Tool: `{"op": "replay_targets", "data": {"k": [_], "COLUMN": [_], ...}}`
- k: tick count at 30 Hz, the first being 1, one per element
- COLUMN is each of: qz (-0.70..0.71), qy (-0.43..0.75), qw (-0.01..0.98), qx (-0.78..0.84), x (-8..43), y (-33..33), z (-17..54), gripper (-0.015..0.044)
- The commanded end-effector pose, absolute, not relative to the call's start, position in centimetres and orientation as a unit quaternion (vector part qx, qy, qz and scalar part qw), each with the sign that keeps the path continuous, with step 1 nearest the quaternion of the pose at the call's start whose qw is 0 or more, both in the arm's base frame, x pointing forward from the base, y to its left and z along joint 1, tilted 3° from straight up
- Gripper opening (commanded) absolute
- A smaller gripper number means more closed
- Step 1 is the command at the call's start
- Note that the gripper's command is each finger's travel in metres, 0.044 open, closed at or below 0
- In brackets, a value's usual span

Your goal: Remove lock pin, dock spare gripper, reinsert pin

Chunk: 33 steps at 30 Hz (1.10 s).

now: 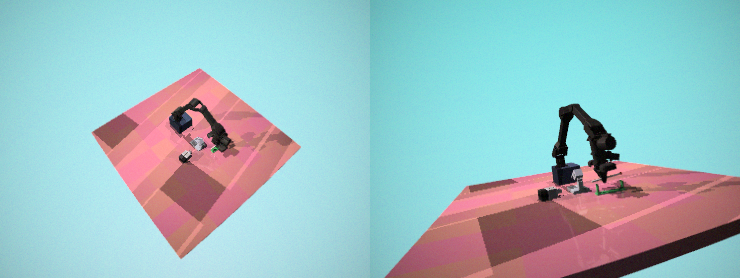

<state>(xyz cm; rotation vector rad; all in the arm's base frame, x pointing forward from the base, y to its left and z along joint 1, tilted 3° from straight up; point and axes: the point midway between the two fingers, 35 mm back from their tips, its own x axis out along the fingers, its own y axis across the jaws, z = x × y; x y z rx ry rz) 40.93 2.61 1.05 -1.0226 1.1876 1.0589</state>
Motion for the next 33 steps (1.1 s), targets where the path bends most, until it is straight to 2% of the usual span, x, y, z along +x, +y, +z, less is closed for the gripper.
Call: {"op": "replay_targets", "data": {"k": [1,33], "qz": [0.455,0.453], "qy": [0.509,0.506], "qw": [0.584,0.587], "qx": [-0.439,-0.441], "x": [40.9,40.9], "y": [2.6,2.5], "z": [0.2,-1.9], "gripper": [0.0000,0.0000]}}
